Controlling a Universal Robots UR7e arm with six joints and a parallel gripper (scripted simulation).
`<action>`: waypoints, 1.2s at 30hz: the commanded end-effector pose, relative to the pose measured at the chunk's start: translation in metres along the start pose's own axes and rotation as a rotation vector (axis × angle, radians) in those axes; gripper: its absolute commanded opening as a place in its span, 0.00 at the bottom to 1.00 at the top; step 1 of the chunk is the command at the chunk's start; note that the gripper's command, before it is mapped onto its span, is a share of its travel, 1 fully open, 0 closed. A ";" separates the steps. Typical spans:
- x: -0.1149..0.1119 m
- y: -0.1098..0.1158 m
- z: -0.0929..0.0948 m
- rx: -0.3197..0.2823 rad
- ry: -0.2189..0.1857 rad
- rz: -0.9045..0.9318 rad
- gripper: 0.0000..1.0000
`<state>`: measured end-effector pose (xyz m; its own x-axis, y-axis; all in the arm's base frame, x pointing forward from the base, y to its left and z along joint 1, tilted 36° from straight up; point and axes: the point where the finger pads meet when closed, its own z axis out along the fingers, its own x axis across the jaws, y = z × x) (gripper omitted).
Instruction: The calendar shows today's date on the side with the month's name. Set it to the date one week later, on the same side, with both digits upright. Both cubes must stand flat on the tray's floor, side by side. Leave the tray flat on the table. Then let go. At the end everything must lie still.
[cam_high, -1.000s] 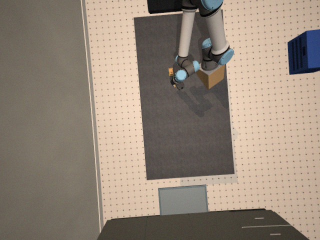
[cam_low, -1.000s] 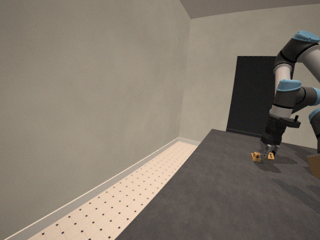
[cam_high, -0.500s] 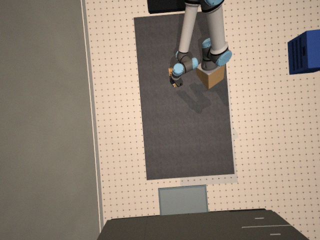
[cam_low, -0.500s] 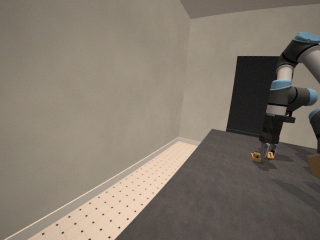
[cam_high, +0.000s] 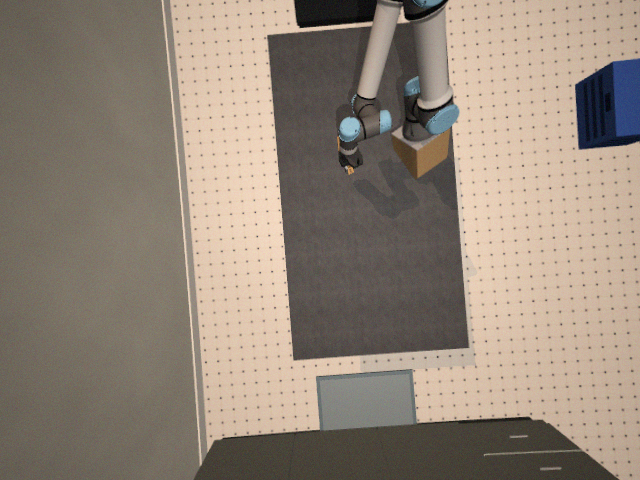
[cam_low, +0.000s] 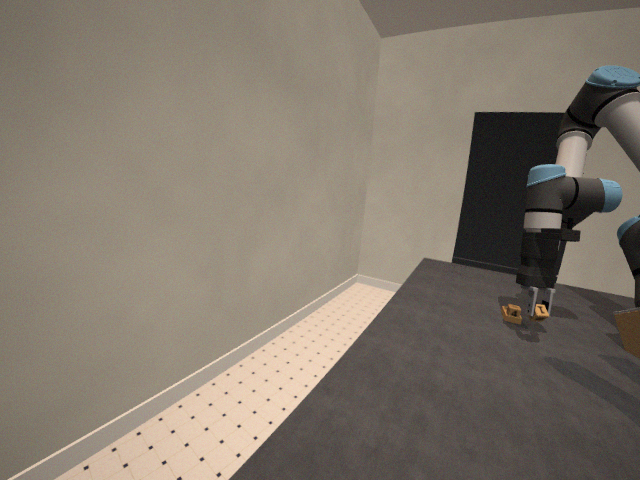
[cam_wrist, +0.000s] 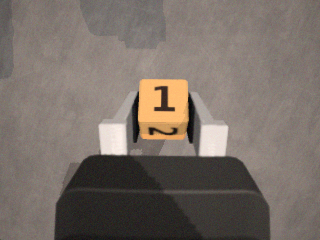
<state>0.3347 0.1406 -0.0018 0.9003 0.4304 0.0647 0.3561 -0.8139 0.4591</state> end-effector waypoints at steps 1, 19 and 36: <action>0.001 0.001 -0.001 0.076 0.007 0.001 0.57; 0.001 0.002 -0.001 0.158 0.009 -0.002 0.57; 0.002 0.004 -0.002 0.371 0.013 -0.002 0.57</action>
<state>0.3366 0.1383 0.0001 0.8976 0.4354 0.0692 0.4224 -0.8943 0.1476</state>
